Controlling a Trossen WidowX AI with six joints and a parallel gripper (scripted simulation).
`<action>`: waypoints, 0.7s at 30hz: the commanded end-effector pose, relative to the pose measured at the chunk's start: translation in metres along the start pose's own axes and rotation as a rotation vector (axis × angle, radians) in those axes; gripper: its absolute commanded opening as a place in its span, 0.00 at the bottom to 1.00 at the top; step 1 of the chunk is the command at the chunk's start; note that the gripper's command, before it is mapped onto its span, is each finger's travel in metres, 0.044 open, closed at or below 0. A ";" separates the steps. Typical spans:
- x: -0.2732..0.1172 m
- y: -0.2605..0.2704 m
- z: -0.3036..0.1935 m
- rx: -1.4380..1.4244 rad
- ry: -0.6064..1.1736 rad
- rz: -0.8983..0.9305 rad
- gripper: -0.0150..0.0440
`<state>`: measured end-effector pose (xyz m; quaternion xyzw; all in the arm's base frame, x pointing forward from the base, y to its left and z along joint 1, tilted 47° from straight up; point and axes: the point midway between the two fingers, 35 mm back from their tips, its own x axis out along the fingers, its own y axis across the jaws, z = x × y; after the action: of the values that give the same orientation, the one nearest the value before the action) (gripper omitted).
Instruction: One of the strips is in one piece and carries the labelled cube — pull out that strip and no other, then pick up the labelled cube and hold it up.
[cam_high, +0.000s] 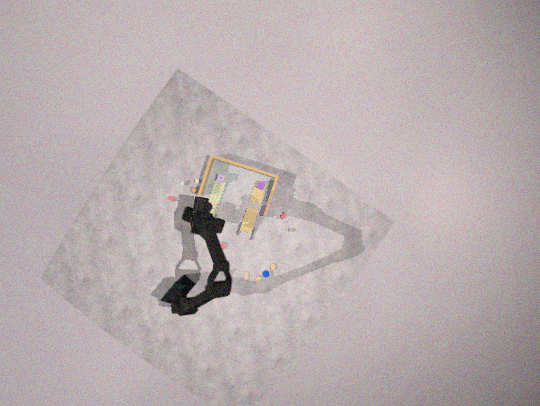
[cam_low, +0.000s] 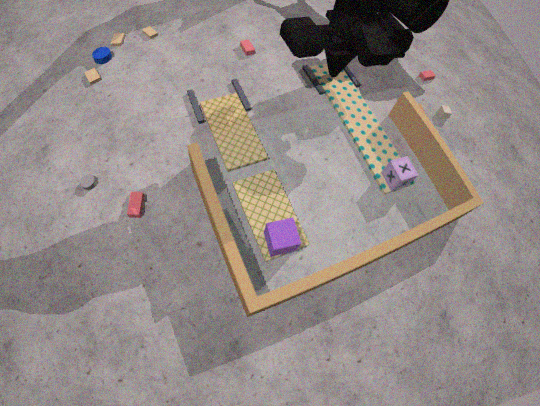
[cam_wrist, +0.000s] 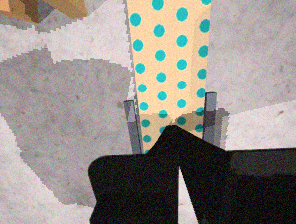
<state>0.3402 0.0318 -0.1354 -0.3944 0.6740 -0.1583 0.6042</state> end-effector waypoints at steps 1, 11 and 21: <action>0.005 0.000 -0.013 -0.006 0.021 0.000 0.25; 0.006 0.000 -0.028 -0.007 0.022 0.000 0.25; 0.006 0.000 -0.043 -0.007 0.022 0.000 0.25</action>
<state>0.3125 0.0233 -0.1281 -0.3954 0.6721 -0.1584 0.6057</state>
